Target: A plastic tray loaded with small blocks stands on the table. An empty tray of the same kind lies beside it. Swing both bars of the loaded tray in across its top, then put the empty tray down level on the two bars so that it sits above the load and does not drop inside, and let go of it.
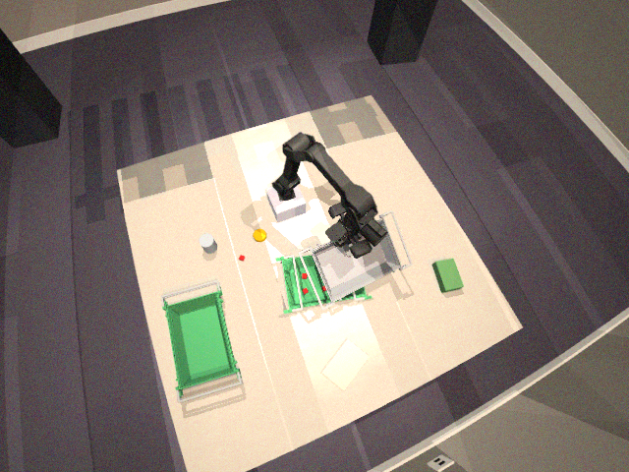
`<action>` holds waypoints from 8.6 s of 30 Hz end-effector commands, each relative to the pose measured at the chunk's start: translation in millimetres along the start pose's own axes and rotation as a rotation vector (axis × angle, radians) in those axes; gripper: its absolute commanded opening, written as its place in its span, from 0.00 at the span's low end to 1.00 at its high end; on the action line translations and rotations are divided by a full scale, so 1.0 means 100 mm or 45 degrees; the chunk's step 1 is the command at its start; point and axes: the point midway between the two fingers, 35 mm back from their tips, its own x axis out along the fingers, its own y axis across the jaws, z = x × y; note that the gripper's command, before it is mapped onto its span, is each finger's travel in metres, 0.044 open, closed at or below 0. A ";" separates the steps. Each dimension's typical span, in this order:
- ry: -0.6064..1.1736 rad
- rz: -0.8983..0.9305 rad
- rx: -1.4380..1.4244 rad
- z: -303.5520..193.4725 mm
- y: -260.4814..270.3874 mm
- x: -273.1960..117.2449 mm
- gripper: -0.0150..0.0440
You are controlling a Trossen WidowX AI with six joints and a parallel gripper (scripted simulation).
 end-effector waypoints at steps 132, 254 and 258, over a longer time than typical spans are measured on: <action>-0.015 0.032 0.366 0.88 -0.08 0.59 0.25; -0.015 0.031 0.366 0.85 -0.17 0.86 0.25; -0.015 0.031 0.366 0.85 -0.17 0.86 0.25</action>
